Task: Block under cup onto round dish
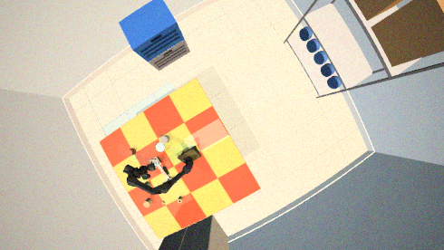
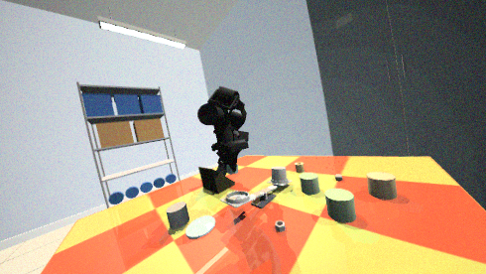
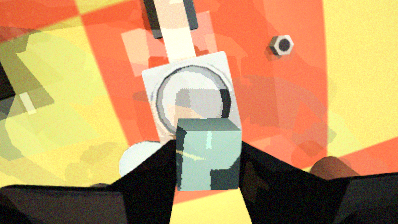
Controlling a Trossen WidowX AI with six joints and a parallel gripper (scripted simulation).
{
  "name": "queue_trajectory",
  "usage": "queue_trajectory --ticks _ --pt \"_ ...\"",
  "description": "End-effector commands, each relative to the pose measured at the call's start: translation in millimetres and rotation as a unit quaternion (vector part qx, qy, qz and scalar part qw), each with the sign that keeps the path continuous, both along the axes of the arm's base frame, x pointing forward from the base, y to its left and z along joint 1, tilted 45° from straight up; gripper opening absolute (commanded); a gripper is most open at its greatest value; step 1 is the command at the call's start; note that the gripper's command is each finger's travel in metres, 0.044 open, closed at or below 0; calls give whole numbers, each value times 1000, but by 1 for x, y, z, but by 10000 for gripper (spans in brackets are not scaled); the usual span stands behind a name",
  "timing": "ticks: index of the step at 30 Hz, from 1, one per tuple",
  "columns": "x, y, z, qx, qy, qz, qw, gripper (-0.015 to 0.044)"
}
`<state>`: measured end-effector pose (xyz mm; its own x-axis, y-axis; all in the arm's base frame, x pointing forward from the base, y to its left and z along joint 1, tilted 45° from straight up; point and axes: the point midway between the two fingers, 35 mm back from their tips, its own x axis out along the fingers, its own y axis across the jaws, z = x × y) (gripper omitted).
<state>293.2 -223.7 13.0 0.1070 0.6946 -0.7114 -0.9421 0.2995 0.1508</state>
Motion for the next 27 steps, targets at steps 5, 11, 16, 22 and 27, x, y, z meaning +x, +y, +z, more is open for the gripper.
queue_trajectory --ticks 5,11,16,22,27 --pt "-22 -10 -41 -15 -4 20 1000 0" --pt "-63 -11 -108 -16 -16 37 999 0" --pt "-92 -4 -148 -12 -25 44 999 0" --pt "-91 -4 -149 -12 -25 44 999 0" --pt "-90 7 -161 -12 -25 43 999 0"
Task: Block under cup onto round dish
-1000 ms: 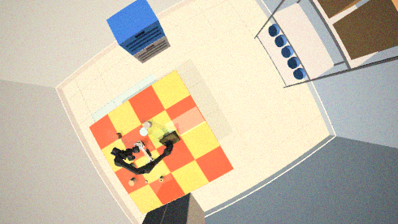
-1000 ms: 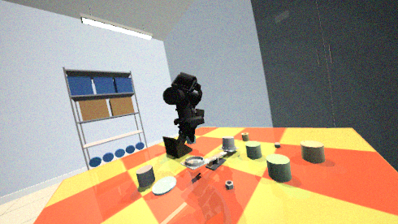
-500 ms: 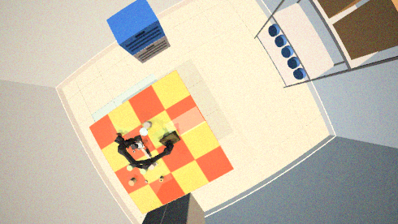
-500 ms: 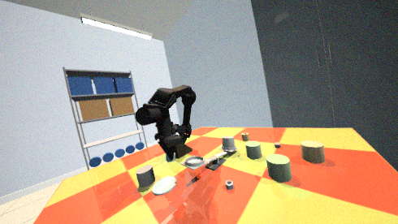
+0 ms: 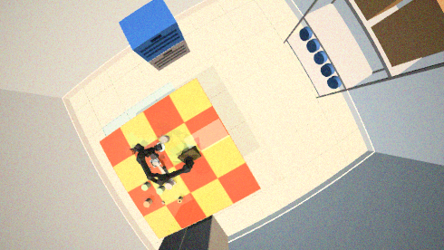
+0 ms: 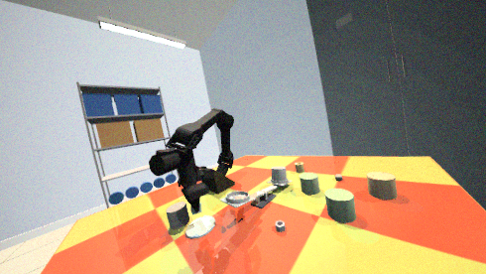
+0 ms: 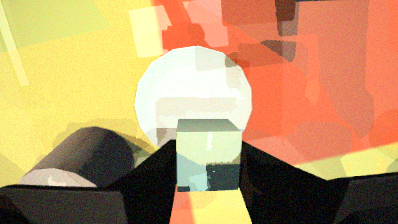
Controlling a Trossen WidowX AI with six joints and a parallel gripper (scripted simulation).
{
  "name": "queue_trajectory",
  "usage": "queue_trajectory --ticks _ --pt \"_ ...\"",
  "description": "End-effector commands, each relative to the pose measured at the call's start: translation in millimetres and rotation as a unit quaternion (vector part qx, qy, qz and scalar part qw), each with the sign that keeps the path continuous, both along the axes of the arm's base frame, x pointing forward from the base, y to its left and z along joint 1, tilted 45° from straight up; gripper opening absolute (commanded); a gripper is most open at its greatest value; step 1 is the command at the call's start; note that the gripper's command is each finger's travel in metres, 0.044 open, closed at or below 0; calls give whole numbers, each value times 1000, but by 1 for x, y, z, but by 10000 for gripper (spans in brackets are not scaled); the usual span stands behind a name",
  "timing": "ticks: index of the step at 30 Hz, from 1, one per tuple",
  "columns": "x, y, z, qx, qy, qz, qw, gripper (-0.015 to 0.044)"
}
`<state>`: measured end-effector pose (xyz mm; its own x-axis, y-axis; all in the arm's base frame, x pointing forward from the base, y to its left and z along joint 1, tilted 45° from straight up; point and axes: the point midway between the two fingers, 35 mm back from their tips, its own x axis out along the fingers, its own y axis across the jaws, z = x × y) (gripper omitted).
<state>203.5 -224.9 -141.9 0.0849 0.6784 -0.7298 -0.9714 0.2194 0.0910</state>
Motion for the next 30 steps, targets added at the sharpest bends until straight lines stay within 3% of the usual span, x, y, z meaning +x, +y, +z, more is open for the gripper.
queue_trajectory --ticks 1,23,30 --pt "0 12 -10 5 2 0 1000 0" --pt "3 40 -38 6 2 0 1000 0" --pt "4 36 -35 3 -1 3 1000 184"
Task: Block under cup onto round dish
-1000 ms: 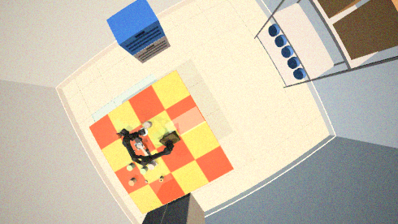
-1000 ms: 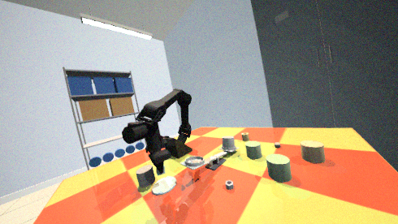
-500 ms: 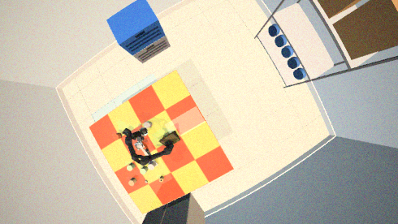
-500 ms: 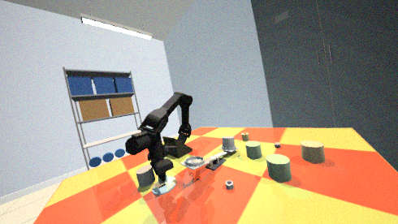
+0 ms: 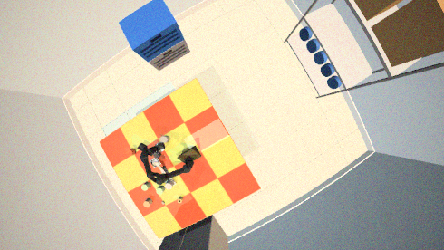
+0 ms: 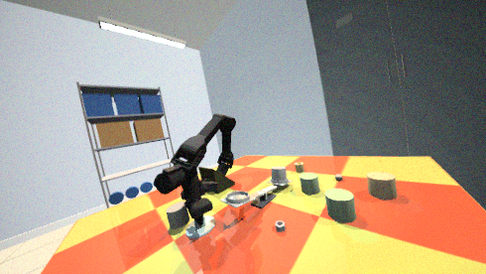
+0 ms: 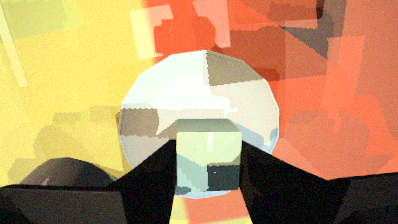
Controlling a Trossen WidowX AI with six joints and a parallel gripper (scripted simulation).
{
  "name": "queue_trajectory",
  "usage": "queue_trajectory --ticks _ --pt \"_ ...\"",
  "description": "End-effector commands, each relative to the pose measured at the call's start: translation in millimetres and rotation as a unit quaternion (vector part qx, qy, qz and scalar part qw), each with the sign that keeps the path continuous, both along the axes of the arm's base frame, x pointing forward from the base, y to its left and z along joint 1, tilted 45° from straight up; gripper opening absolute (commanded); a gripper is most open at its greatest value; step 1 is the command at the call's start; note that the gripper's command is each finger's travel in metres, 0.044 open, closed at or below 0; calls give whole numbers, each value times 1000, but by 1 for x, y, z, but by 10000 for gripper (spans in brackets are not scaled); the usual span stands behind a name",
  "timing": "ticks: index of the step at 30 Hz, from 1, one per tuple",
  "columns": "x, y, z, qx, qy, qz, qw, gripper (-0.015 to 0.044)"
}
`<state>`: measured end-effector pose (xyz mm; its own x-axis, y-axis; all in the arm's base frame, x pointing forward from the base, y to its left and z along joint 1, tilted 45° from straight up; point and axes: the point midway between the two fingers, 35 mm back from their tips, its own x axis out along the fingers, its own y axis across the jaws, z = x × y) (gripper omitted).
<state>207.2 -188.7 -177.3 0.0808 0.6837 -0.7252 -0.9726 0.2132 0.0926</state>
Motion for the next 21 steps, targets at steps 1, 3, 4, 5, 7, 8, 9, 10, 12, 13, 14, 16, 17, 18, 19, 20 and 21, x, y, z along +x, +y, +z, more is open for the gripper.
queue_trajectory --ticks 1,3,4,5,7,8,9,10,12,13,14,16,17,18,19,20,21 --pt "0 0 0 -1 -1 0 1000 210" --pt "0 0 0 -1 -1 0 1000 263" --pt "0 0 0 -1 -1 0 1000 289" --pt "0 0 0 -1 -1 0 1000 315" --pt "0 0 0 -1 -1 0 1000 368" --pt "0 0 0 -1 -1 0 1000 394" --pt "0 -3 2 -1 -1 0 1000 420" --pt "0 -10 9 0 0 -1 1000 440" --pt "-4 -31 32 1 2 -3 1000 440" --pt "-5 -37 40 2 2 -3 1000 440" --pt "-6 -39 42 2 2 -3 1000 440" --pt "-6 -39 42 2 2 -3 1000 440" --pt "-6 -39 42 2 2 -3 1000 440" --pt "-6 -41 44 2 2 -3 1000 440" --pt "-7 -46 49 2 3 -4 1000 440" --pt "-9 -55 59 2 3 -6 1000 440" --pt "-11 -63 68 2 3 -7 1000 440"
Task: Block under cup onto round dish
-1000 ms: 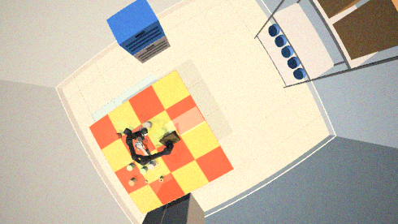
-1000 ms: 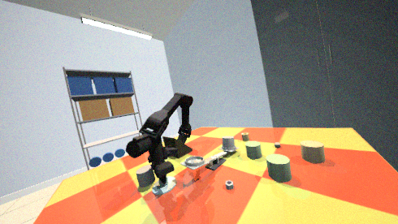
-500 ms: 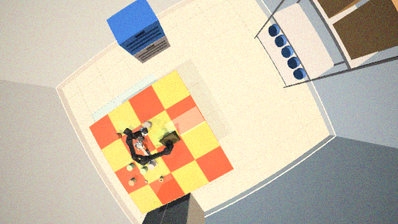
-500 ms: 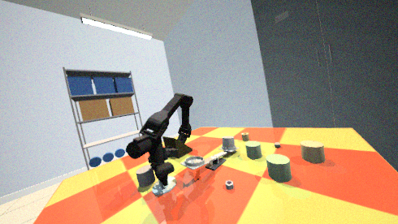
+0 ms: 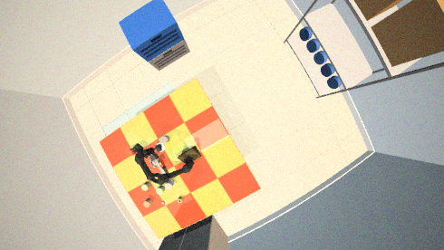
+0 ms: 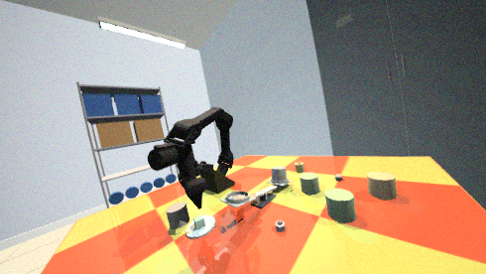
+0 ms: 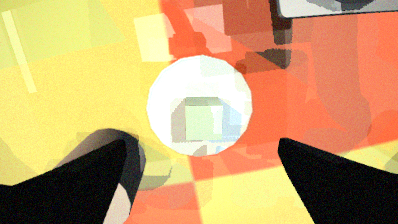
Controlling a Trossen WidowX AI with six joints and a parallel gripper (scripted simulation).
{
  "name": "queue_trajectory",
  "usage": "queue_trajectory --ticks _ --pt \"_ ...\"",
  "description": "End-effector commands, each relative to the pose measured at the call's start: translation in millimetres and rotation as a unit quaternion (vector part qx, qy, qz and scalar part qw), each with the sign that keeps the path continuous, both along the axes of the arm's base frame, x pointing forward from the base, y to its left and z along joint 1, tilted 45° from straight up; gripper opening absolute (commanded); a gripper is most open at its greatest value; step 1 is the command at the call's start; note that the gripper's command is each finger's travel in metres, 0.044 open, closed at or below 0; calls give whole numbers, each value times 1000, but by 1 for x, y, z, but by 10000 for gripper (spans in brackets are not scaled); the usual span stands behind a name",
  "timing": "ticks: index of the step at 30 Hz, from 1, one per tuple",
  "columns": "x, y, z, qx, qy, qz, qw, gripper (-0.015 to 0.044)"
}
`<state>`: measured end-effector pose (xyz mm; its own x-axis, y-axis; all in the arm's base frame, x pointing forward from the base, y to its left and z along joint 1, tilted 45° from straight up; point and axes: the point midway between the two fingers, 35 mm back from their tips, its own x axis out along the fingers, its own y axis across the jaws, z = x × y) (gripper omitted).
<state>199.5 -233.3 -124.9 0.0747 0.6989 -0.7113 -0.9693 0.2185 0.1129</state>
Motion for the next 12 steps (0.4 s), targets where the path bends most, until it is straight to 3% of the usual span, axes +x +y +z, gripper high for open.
queue_trajectory --ticks 1,12 --pt "-4 -23 22 -8 -5 -4 1000 440" --pt "-5 -24 24 -8 -4 -4 1000 440"
